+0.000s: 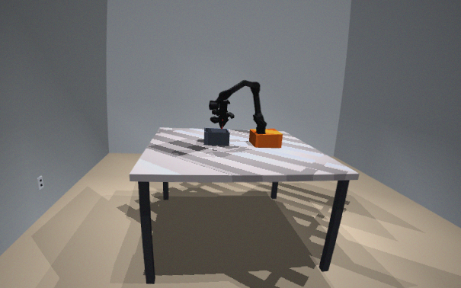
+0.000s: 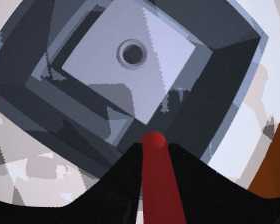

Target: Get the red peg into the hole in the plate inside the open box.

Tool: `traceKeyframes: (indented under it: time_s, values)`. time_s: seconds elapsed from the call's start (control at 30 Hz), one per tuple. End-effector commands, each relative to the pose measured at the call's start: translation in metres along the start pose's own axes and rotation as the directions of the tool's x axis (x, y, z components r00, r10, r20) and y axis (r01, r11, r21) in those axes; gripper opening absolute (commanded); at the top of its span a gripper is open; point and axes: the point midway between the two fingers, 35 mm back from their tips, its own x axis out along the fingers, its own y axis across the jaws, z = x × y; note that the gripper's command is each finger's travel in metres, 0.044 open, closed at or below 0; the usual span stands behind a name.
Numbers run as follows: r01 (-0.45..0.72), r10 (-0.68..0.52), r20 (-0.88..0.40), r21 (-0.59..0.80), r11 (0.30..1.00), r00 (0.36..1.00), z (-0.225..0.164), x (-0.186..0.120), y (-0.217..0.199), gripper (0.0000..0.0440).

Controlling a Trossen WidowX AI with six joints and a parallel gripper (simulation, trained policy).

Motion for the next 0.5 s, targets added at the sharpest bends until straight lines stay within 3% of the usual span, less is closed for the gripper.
traceKeyframes:
  time_s: [0.0,0.47]
  values:
    - [-0.003,0.003,0.003,0.002,1.0,1.0,0.015,0.009,0.003,0.0]
    - [-0.049,0.046,-0.055,-0.065,0.997,0.997,0.051,0.053,0.01,0.0]
